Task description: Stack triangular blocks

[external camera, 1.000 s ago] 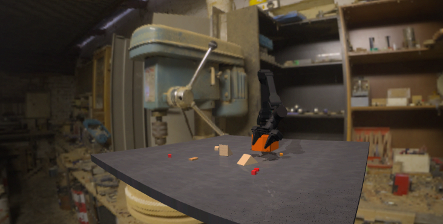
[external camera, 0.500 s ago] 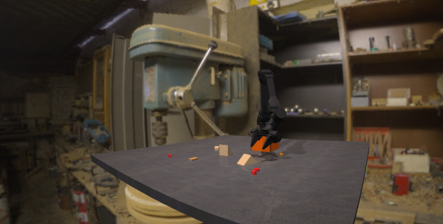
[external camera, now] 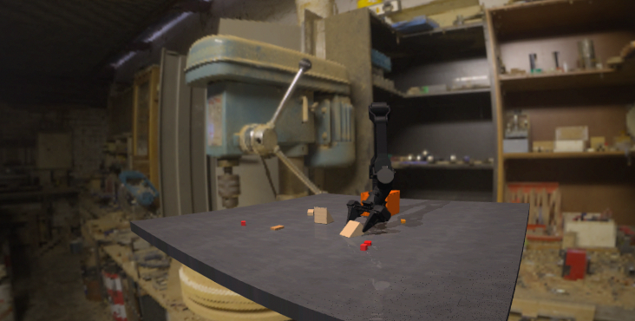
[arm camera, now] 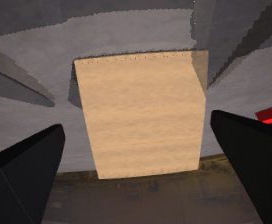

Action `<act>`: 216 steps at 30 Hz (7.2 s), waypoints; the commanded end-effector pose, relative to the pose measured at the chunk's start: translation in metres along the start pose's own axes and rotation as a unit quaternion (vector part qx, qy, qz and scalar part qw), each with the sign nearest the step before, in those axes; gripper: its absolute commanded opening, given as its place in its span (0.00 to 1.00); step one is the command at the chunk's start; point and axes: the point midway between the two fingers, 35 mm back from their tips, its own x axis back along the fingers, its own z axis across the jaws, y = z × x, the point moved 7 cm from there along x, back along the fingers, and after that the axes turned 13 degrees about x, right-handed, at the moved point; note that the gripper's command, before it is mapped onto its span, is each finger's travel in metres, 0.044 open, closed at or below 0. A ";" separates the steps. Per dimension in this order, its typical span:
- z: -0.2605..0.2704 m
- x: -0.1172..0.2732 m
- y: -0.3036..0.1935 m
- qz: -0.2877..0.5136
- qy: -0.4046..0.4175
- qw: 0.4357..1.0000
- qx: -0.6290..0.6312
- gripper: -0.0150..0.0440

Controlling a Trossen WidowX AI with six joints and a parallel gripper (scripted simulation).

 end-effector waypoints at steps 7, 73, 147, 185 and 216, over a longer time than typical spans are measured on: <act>-0.002 -0.006 0.000 0.002 -0.004 1.000 0.003 1.00; 0.011 0.054 -0.080 -0.057 0.000 0.980 -0.192 0.25; 0.030 0.035 -0.138 -0.178 0.336 0.227 -0.897 0.25; 0.184 0.066 -0.126 -0.174 0.338 0.229 -0.896 0.25; 0.275 0.129 -0.064 -0.171 0.342 0.231 -0.895 0.25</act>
